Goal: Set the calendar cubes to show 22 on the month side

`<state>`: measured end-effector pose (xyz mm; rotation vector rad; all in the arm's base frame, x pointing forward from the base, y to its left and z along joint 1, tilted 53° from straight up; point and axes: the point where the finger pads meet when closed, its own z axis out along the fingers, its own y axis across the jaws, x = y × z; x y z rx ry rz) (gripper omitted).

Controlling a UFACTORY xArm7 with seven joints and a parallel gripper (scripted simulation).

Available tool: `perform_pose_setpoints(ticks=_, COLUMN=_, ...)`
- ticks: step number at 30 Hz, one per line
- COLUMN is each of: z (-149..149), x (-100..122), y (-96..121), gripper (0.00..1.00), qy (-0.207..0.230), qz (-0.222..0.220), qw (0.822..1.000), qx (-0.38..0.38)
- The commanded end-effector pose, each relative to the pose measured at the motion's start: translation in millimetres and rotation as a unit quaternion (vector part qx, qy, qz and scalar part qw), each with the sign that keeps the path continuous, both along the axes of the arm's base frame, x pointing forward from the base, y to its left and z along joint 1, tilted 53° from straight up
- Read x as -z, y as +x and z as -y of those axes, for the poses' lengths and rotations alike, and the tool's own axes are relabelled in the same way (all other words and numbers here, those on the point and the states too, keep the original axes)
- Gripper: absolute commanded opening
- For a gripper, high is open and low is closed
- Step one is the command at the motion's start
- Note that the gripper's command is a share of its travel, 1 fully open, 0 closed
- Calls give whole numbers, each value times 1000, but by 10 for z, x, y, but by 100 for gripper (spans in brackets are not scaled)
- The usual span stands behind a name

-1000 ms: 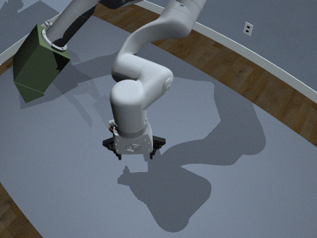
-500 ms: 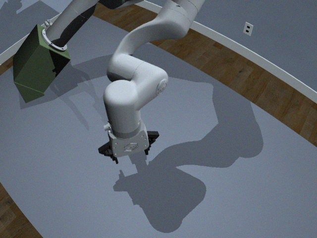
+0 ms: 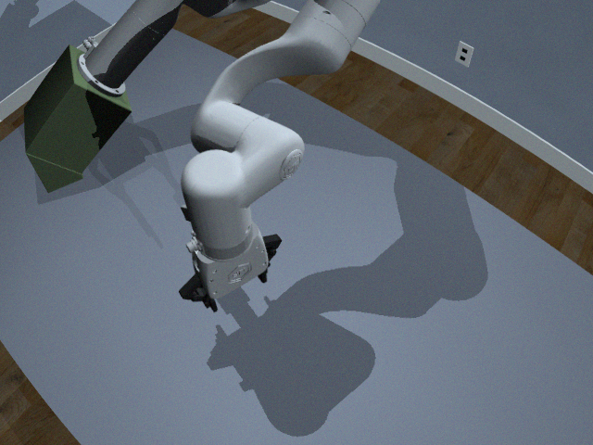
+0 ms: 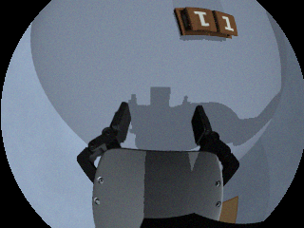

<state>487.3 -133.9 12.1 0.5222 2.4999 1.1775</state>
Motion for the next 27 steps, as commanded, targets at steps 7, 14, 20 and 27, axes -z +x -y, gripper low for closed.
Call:
perform_pose_setpoints(ticks=7, z=53, x=74, y=-74, gripper=100, qy=-27, qz=41, qw=998, qx=-32)
perform_pose_setpoints(ticks=14, z=80, x=160, y=-150, gripper=100, qy=-60, qz=91, qw=991, qx=-78)
perform_pose_setpoints(ticks=20, z=71, x=168, y=-144, gripper=100, qy=-60, qz=91, qw=991, qx=-78)
perform_pose_setpoints(ticks=27, z=-27, x=258, y=-78, gripper=100, qy=-60, qz=91, qw=991, qx=-78)
